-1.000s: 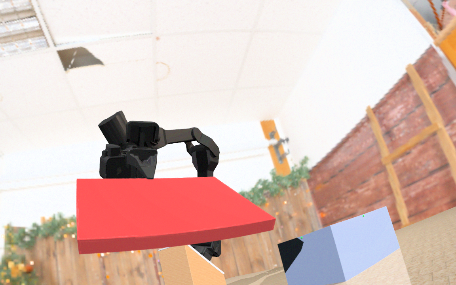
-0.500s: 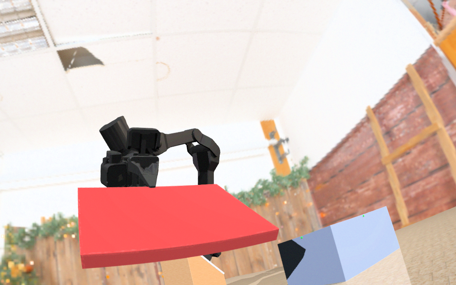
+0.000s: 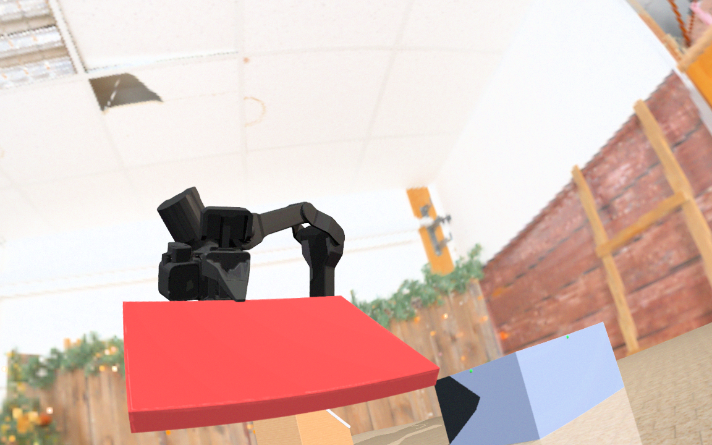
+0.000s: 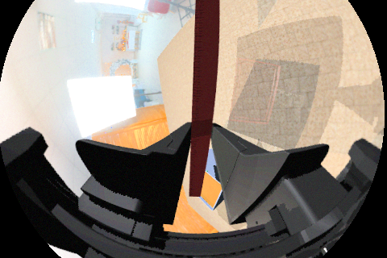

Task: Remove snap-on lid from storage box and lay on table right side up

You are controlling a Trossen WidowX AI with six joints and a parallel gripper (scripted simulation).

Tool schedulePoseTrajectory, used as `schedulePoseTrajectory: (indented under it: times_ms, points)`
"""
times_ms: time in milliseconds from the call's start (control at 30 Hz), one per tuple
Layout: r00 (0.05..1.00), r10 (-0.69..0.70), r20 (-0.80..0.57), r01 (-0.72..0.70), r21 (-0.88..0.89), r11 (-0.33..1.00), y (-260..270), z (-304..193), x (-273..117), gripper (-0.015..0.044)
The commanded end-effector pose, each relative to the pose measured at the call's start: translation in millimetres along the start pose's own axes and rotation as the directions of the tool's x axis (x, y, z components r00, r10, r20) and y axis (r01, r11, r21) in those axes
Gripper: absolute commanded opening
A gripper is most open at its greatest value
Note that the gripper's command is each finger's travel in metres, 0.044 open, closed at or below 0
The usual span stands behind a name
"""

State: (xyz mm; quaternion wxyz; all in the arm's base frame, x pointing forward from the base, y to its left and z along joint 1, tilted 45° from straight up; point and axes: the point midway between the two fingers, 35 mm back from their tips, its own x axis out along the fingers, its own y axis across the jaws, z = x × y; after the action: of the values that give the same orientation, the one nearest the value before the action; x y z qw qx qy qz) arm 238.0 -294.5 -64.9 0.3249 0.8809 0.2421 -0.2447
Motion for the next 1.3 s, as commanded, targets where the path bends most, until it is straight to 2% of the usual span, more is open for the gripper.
schedulePoseTrajectory:
  times_ms: [0, 1267]
  points:
    - [1.000, 0.008, -0.006, -0.008, 0.000, 1.000, -1, -1, 2, 0.0000]
    - [1.000, 0.008, -0.007, -0.008, 0.000, 1.000, -24, -1, 22, 0.0000]
